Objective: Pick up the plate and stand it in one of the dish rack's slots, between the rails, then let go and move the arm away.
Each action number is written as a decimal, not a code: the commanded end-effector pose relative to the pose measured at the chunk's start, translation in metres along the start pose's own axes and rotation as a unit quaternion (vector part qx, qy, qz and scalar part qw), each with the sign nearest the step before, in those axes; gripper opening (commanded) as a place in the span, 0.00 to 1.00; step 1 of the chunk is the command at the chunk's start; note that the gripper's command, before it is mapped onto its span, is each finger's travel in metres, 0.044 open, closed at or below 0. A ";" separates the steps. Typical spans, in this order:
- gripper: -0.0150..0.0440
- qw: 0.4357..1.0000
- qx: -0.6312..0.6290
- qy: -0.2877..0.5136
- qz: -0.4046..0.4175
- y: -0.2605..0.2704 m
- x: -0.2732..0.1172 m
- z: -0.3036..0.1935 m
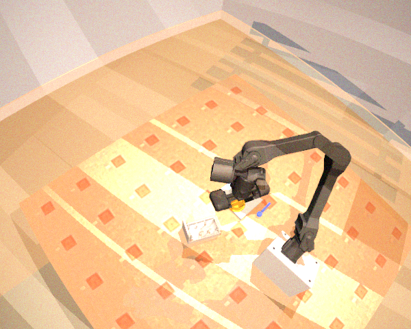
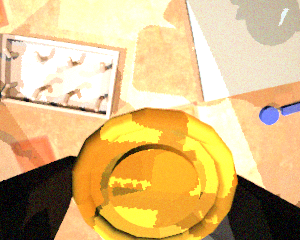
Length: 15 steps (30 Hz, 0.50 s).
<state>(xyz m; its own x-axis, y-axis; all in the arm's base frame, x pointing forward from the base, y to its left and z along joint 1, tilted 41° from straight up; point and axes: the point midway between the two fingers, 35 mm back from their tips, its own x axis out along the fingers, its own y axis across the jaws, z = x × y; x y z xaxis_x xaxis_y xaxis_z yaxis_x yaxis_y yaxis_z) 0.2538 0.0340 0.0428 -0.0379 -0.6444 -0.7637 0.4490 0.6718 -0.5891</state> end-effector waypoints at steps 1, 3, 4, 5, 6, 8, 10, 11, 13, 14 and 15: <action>0.25 1.000 0.022 0.000 0.000 0.001 0.002 -0.006; 0.25 1.000 0.022 0.000 0.000 0.001 0.002 -0.006; 0.25 1.000 0.020 0.002 0.000 0.001 0.002 -0.006; 0.25 1.000 0.016 0.006 0.002 0.002 0.004 -0.006; 0.25 1.000 0.008 0.013 0.005 0.002 0.006 -0.007; 0.25 0.999 -0.010 0.029 0.013 0.003 0.012 -0.008; 0.25 0.998 -0.029 0.044 0.022 0.004 0.018 -0.010; 0.25 0.998 -0.038 0.051 0.027 0.005 0.021 -0.010; 0.25 0.996 -0.056 0.065 0.038 0.006 0.026 -0.012; 0.25 0.994 -0.065 0.072 0.044 0.006 0.029 -0.012; 0.25 0.993 -0.074 0.078 0.050 0.007 0.031 -0.013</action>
<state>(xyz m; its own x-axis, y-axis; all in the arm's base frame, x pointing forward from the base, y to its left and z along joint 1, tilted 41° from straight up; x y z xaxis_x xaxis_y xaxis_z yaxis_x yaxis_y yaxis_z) 0.2464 0.0254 0.0178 -0.1225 -0.5449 -0.8295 0.3611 0.7540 -0.5487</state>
